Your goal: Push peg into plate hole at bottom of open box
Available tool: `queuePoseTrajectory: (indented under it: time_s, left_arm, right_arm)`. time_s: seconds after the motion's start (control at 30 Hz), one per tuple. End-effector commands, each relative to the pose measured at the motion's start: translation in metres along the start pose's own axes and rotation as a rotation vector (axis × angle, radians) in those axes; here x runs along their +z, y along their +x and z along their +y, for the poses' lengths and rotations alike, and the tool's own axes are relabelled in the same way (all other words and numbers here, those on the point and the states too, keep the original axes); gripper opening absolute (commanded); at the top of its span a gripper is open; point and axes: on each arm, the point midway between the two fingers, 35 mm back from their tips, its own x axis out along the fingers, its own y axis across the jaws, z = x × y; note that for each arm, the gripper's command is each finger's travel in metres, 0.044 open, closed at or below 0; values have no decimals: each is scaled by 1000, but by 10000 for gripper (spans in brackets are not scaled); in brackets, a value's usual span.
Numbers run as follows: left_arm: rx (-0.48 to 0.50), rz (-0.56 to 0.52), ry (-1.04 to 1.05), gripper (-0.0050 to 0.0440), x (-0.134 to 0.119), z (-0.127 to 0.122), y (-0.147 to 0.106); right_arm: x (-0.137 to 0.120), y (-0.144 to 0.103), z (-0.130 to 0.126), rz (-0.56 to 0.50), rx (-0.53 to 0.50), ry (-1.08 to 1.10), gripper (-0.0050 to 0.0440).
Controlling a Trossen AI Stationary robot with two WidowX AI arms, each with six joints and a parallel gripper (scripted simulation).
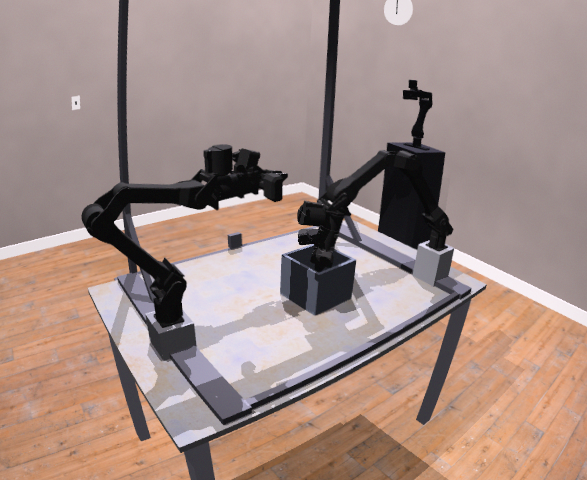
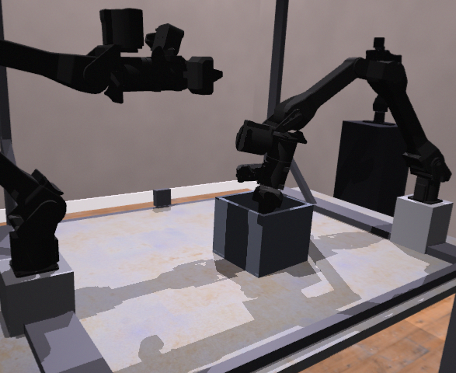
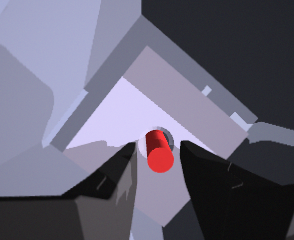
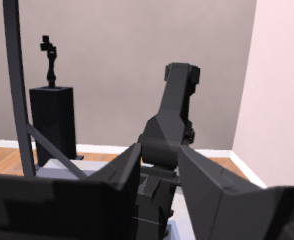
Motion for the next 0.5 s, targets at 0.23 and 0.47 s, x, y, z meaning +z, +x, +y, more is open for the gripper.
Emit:
queuePoseTrajectory:
  time_s: [0.23,0.47]
  left_arm:
    - [22,-39,7,114,20,4,-55]
    - [17,-29,6,114,18,1,-74]
  right_arm:
    - [10,0,-1,-20,-6,-2,105]
    - [10,0,-1,-20,-6,-2,105]
